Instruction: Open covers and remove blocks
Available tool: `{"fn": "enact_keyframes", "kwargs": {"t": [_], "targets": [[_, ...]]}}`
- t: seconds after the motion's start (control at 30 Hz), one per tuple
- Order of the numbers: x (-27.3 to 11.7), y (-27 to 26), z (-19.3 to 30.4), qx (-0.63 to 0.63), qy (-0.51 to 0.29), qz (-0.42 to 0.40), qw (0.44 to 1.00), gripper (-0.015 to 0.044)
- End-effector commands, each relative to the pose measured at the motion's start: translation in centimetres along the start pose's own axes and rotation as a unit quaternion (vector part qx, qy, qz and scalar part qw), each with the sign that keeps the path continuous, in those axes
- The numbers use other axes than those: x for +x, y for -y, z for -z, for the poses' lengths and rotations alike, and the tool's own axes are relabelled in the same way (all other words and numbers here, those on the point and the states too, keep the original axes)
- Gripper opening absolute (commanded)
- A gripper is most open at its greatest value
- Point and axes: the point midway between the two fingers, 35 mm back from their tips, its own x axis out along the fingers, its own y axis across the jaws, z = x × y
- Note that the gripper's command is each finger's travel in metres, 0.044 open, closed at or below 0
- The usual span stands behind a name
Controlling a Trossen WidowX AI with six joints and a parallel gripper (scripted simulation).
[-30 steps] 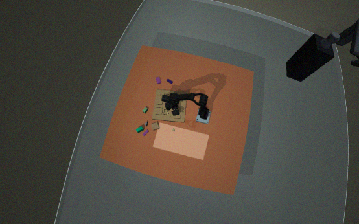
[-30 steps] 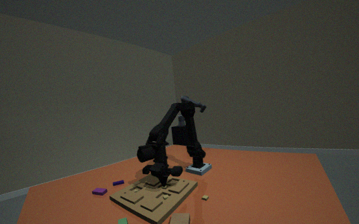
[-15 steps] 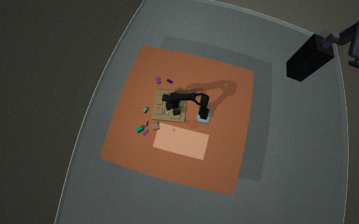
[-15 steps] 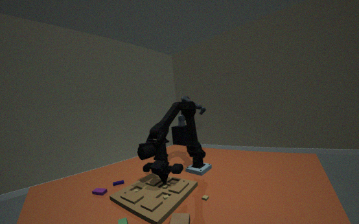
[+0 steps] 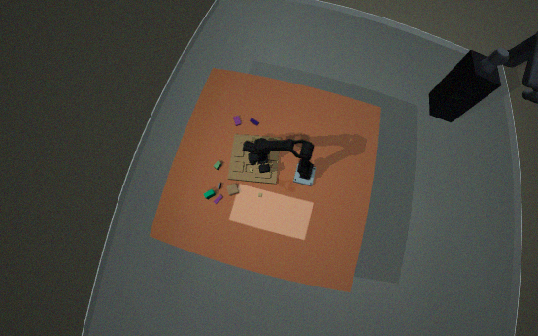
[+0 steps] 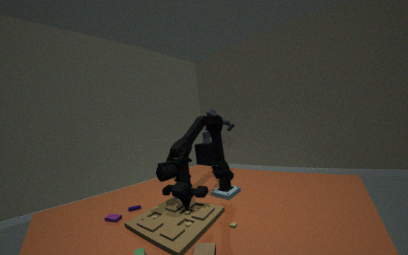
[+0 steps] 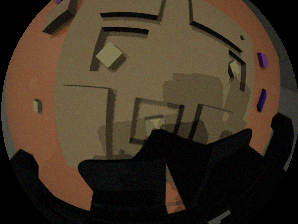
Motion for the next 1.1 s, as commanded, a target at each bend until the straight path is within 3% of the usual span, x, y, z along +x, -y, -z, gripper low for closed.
{"fn": "enact_keyframes", "kwargs": {"t": [0.0, 1.07], "targets": [[-0.1, 0.0, -0.1, 0.002, 0.002, -0.001, 1.000, 0.0000], [0.9, 0.0, -0.2, 0.002, 0.002, -0.001, 1.000, 0.0000]]}}
